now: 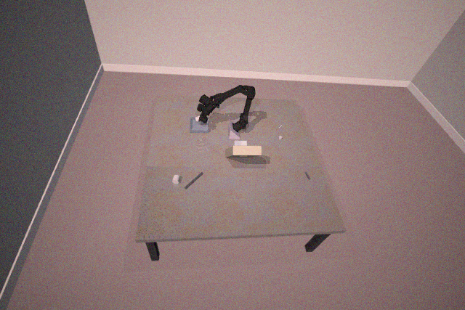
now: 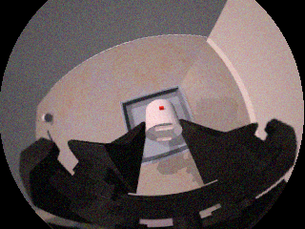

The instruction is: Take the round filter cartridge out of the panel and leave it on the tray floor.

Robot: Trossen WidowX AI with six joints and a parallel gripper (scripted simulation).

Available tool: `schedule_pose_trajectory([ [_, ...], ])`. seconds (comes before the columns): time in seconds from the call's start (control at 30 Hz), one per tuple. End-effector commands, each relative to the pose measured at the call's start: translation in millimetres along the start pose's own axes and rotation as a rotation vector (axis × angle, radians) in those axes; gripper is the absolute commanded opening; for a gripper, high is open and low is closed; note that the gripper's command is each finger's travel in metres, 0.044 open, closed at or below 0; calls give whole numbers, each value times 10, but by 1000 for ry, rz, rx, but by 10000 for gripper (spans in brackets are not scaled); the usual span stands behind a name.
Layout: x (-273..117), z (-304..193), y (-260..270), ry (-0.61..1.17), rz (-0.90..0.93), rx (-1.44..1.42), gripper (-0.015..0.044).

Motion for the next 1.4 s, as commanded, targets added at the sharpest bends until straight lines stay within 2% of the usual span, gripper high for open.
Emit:
schedule_pose_trajectory([
  [0.0, 199, -126, -31, 1, -4, 0, 0],
  [0.27, 344, -237, -48, 1, -4, 0, 0],
  [0.83, 316, -233, -38, 12, -3, 0, 440],
  [0.97, 294, -215, -35, 12, -2, 0, 440],
  [1.13, -264, 112, 11, 11, -2, 1, 440],
  [1.37, -201, 120, 1, -9, -1, 2, 440],
])
Point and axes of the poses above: the point midway between the two fingers, 35 mm back from their tips, its own x axis out along the fingers, its own y axis across the jaws, z = x × y, the point moved 3 cm from there along -x, back along the fingers, and after that the axes turned 8 degrees about x, right-handed, at the moved point
